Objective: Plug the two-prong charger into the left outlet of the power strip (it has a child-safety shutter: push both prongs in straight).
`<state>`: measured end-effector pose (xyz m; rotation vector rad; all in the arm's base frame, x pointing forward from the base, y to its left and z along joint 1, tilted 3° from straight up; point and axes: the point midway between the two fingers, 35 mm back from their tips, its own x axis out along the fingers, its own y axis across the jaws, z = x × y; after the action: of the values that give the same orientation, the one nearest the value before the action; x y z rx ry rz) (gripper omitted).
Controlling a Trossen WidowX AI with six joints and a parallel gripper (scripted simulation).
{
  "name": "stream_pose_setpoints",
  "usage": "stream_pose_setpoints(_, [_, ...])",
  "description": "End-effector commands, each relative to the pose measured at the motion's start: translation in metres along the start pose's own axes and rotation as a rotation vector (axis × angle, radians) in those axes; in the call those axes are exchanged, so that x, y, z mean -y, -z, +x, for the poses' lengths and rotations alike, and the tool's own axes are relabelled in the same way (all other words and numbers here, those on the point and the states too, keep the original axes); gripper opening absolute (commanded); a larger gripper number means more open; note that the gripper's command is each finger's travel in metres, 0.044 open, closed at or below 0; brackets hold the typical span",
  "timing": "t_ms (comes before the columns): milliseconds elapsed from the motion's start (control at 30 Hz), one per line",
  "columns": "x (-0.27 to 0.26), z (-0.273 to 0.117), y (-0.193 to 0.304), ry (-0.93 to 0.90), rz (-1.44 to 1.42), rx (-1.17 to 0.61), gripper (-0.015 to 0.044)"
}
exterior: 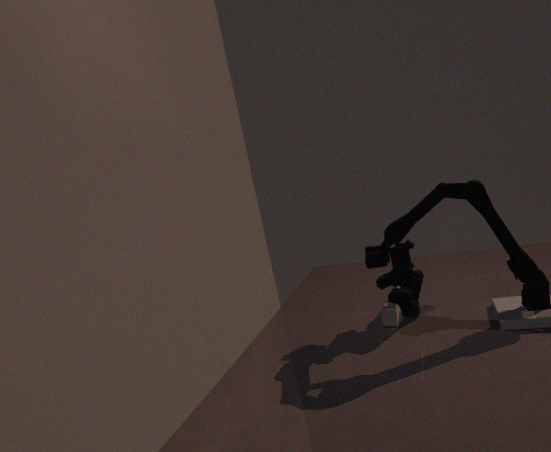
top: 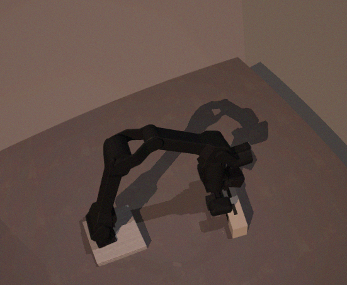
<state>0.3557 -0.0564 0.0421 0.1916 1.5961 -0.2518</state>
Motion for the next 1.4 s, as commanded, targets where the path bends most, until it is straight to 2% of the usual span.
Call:
stream_pose_setpoints(0, [0.000,0.002,0.002,0.000,0.001,-0.003,0.0440])
stream_pose_setpoints(1367, [0.000,0.002,0.021,-0.002,0.000,0.010,0.0440])
